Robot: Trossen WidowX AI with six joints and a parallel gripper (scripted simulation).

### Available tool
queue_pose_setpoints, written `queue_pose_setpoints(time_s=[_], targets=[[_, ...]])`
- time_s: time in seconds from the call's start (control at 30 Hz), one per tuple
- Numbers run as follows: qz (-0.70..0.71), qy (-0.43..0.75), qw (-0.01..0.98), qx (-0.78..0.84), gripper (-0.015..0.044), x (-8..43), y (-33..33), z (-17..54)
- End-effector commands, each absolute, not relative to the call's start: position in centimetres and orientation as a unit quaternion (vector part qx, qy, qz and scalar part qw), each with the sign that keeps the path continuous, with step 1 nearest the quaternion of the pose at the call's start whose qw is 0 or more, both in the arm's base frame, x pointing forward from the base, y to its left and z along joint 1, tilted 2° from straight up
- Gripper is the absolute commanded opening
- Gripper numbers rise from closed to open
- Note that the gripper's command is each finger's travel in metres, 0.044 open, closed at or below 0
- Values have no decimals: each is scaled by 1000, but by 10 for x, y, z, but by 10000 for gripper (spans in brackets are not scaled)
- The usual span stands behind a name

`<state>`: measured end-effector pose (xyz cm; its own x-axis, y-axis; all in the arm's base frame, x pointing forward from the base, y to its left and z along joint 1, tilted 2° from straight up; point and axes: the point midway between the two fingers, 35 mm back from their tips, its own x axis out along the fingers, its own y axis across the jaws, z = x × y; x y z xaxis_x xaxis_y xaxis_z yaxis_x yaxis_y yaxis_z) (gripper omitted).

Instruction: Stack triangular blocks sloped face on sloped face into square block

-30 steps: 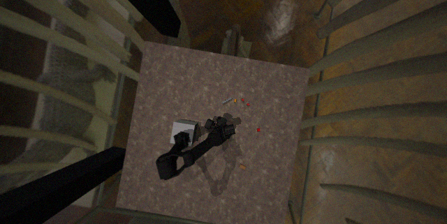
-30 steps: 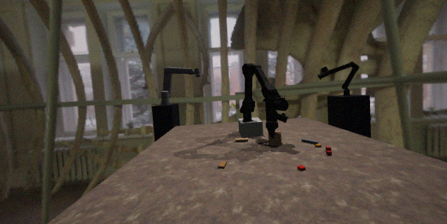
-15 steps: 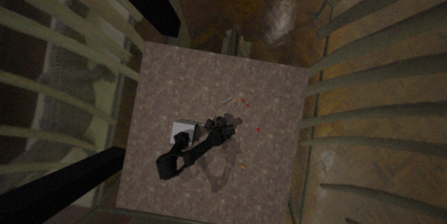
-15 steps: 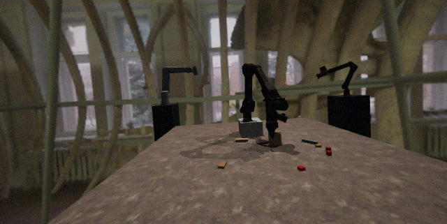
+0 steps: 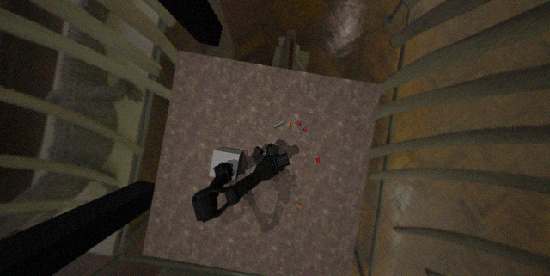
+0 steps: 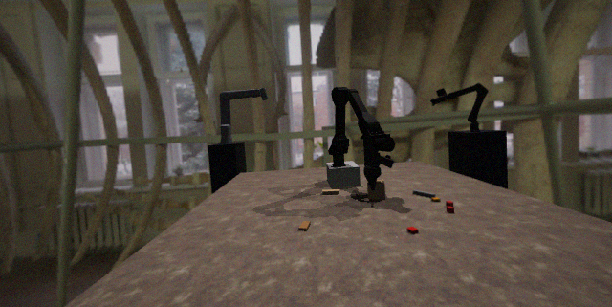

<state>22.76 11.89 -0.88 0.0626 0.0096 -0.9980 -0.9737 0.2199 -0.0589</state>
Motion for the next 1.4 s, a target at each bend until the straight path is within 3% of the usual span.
queue_pose_setpoints(time_s=[0.0,0.37,1.37], targets=[[430,533,571,-453,440,228,119,-9],[430,532,571,-453,440,221,118,102],[431,531,571,-454,440,223,119,94]])
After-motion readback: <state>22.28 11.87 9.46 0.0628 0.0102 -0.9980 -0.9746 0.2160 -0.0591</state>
